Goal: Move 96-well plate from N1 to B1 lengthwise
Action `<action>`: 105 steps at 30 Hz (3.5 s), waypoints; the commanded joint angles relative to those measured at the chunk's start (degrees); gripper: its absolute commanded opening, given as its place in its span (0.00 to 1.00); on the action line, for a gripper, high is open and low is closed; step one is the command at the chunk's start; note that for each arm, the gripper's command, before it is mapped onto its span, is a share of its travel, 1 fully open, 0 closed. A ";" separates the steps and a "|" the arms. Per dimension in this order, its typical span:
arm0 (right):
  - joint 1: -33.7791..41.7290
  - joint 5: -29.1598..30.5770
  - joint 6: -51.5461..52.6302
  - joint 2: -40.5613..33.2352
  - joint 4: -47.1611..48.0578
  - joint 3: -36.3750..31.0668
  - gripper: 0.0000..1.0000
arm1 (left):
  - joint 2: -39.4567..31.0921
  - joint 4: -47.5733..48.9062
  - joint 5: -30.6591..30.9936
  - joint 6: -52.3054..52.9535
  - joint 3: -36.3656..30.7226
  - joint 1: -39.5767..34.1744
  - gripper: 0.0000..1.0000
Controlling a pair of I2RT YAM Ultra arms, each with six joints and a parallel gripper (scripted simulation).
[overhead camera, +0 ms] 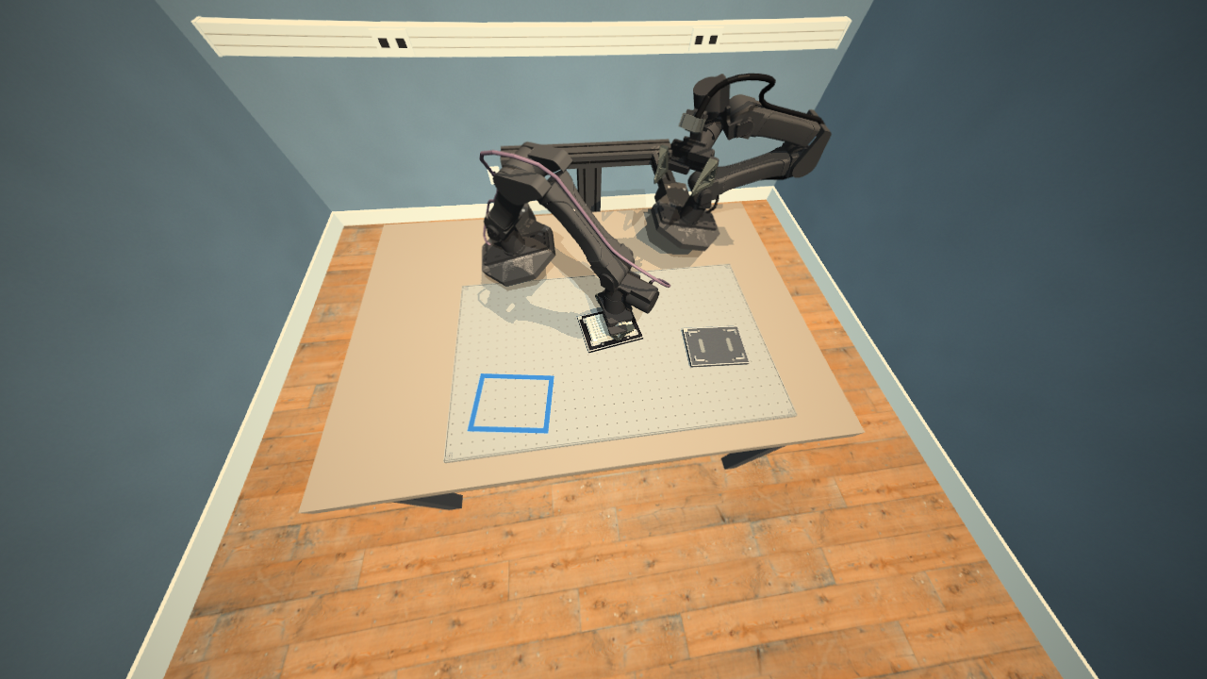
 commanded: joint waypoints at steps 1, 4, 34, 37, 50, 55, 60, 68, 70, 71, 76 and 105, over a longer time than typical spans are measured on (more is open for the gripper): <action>-0.04 0.33 -0.31 -0.58 1.57 -1.23 1.00 | -0.35 0.25 -0.72 -0.71 -0.03 -0.34 1.00; -0.04 0.33 -0.27 -0.58 1.57 -1.23 1.00 | -0.35 0.25 -0.72 -0.71 -0.03 -0.34 1.00; 1.76 -0.14 1.63 -5.92 -6.98 2.24 0.78 | -0.35 0.25 -0.72 -0.71 -0.03 -0.34 1.00; 1.33 0.56 -0.38 -6.02 -6.42 1.82 0.78 | -0.88 1.33 -1.01 -1.06 -0.64 -0.32 1.00; -17.37 3.41 -25.40 -12.44 -7.45 -1.41 0.78 | 9.19 24.61 5.46 4.64 3.91 1.83 1.00; -26.95 2.80 -33.75 -12.59 -8.51 2.06 0.78 | 14.40 37.82 10.71 8.58 5.87 7.24 1.00; -30.74 2.62 -37.13 -11.77 -9.74 4.65 0.78 | 21.57 47.67 15.66 10.33 6.85 11.60 1.00; -38.36 1.85 -42.90 -9.75 -12.49 11.46 0.78 | 38.15 66.44 23.54 14.29 9.66 19.25 1.00; -39.75 1.75 -43.84 -9.13 -13.17 13.14 0.78 | 42.77 70.92 25.31 15.20 10.37 21.00 1.00; -40.37 1.71 -44.25 -8.84 -13.47 13.93 0.78 | 45.15 73.14 26.16 15.64 10.72 21.85 1.00; -42.10 1.61 -45.23 -7.94 -14.41 16.25 0.78 | 55.74 81.08 29.18 17.01 11.85 24.65 1.00; -47.16 1.52 -30.28 -3.91 -12.20 22.58 0.78 | 100.92 111.44 39.51 22.92 17.40 35.52 1.00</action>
